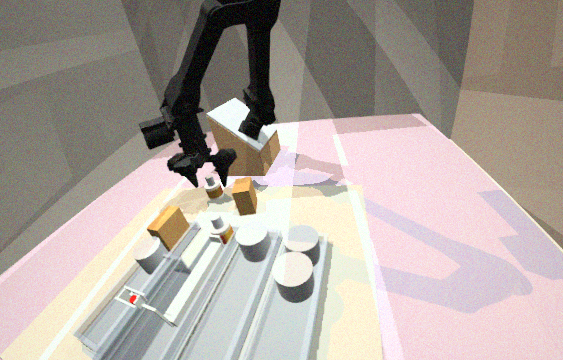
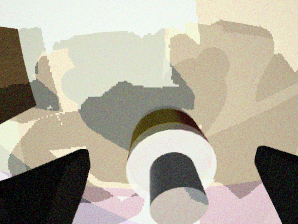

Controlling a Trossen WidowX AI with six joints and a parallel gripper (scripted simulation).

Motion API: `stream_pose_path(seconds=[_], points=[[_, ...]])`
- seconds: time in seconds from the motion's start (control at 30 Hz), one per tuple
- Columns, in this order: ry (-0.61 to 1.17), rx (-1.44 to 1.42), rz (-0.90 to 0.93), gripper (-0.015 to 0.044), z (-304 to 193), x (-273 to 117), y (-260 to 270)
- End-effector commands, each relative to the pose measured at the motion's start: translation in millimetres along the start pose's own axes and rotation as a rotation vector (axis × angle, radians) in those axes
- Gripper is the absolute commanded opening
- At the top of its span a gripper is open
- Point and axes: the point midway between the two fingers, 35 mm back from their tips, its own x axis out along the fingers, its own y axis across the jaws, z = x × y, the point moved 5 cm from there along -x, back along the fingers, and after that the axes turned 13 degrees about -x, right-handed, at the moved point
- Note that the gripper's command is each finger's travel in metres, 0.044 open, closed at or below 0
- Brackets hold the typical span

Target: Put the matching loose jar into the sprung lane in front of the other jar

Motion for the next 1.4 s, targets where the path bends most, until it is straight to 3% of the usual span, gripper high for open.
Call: stream_pose_path(seconds=[0.0, 0.1, 0.4, 0.63, 0.83, 1.27, 1.37], points=[[0.003, 0.012, 0.014, 0.044, -3, 10, 3], [0.003, 0.012, 0.014, 0.044, -3, 12, 3], [0.003, 0.012, 0.014, 0.0204, -3, 12, 3], [0.003, 0.012, 0.014, 0.0157, -3, 12, 3], [0.004, 0.012, 0.009, 0.0, 0, -8, -2], [0.006, 0.013, 0.008, 0.0, 1, -91, -6], [0.006, 0.012, 0.009, 0.0, 1, -95, -5]])
